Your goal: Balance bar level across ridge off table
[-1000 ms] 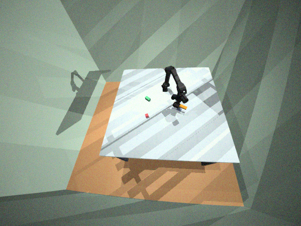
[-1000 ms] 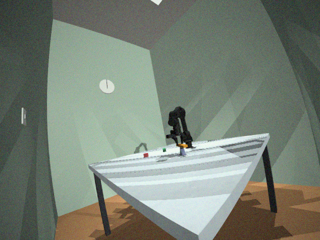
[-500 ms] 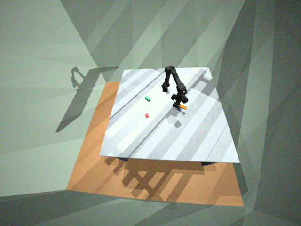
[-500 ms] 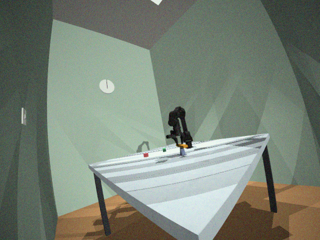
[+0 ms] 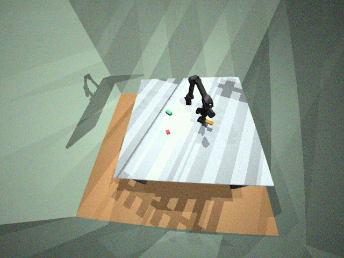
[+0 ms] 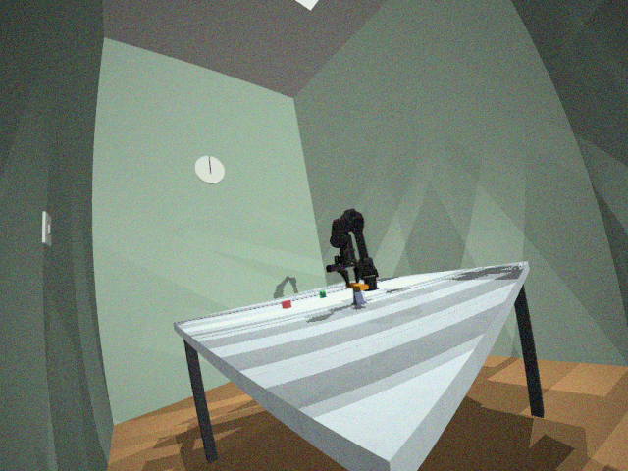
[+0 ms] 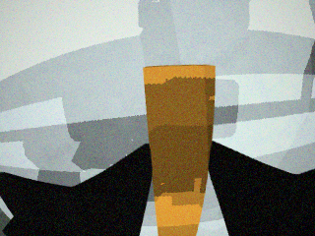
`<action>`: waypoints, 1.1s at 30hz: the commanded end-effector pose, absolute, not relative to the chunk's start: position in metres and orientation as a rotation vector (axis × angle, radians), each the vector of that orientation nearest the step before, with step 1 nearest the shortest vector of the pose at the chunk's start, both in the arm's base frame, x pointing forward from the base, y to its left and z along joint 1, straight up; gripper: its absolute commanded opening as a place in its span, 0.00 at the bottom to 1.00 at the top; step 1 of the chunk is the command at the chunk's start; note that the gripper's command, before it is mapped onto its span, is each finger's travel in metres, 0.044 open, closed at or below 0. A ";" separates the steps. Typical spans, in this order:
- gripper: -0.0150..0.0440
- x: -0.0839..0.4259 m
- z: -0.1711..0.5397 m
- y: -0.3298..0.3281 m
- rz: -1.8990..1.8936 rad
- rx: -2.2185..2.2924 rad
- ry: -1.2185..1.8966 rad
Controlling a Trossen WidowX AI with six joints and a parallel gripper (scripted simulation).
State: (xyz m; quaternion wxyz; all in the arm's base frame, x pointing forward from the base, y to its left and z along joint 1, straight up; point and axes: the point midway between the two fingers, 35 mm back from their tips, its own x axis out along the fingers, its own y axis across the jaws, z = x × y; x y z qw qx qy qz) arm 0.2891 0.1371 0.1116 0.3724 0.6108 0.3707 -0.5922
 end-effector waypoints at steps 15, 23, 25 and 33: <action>0.25 0.289 0.110 0.137 -1.521 1.571 0.946; 0.25 0.289 0.109 0.137 -1.521 1.571 0.946; 0.25 0.289 0.109 0.137 -1.521 1.571 0.946; 0.25 0.289 0.108 0.137 -1.521 1.571 0.946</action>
